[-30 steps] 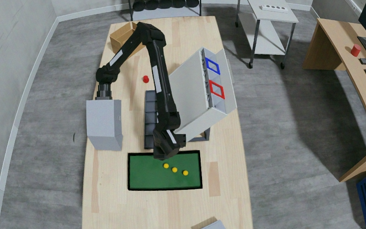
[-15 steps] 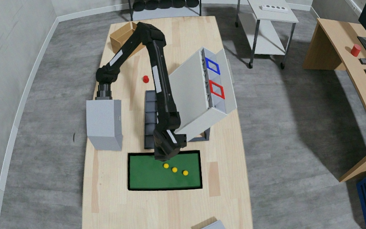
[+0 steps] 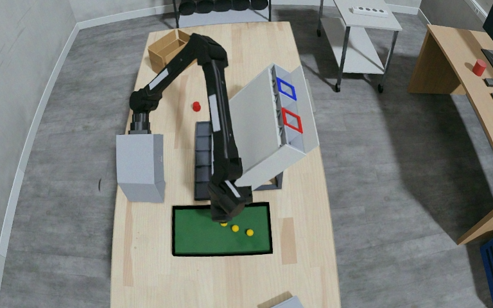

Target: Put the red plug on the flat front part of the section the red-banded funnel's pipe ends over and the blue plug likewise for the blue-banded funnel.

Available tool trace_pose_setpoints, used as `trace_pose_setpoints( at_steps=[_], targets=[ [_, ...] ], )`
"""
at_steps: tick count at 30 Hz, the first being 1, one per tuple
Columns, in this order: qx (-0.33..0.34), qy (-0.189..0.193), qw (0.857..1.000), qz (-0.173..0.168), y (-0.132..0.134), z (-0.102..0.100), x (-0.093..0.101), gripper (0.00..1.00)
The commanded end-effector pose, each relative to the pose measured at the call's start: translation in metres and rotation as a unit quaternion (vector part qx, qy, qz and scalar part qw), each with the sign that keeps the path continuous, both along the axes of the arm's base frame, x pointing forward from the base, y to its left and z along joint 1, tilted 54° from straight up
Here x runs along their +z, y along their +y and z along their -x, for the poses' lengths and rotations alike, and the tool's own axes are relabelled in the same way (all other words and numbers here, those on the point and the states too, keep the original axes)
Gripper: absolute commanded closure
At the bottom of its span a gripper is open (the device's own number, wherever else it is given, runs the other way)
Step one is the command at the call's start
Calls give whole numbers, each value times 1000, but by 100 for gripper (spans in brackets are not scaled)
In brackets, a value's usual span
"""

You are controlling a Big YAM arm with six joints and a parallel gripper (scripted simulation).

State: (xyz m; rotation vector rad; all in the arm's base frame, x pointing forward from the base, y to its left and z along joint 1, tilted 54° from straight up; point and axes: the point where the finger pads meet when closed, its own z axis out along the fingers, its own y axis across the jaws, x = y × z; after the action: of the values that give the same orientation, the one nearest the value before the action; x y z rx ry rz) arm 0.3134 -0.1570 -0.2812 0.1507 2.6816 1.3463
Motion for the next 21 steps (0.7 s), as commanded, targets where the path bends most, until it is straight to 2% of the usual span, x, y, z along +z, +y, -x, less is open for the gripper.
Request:
trace_pose_setpoints(
  at_steps=[1,4,21],
  targets=[
    [1,15,1000,-1,27,-7,-24,20],
    [3,17,1000,-3,45,-11,-38,20],
    [5,-4,1000,1,46,-10,-37,20]
  ],
)
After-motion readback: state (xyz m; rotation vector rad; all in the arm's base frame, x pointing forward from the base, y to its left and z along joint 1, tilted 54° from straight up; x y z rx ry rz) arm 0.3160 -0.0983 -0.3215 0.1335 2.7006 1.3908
